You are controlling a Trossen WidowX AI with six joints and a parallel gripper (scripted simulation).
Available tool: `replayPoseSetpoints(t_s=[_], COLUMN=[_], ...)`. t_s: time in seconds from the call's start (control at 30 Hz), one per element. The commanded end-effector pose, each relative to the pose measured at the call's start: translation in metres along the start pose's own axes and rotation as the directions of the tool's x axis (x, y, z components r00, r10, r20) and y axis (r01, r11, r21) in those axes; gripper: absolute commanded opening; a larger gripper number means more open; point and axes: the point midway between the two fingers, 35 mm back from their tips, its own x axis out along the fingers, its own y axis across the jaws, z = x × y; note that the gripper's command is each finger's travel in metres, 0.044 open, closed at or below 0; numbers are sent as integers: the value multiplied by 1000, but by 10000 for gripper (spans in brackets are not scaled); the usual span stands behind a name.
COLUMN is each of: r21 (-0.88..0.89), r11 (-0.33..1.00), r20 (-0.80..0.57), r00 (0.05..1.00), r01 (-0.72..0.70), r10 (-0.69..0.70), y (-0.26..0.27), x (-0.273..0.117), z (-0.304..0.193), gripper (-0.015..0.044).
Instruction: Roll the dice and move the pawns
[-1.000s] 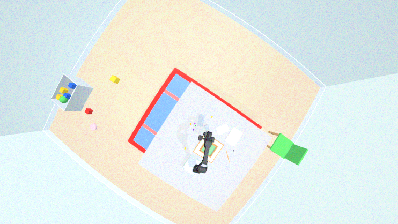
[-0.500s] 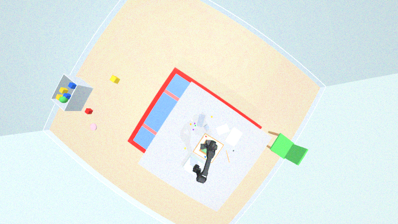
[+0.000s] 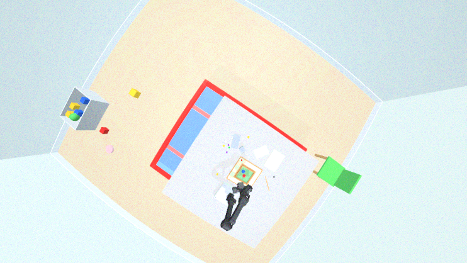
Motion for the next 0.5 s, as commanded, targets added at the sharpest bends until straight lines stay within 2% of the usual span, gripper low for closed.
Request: replayPoseSetpoints(t_s=[0.0, 0.47], r21=[-19, -19], r11=[1000, 1000], r20=[-2, -2], r00=[1000, 1000], r01=[4, 4], r10=[-4, -4], y=[6, 4], x=[5, 27], z=[-11, -11], gripper=[200, 200])
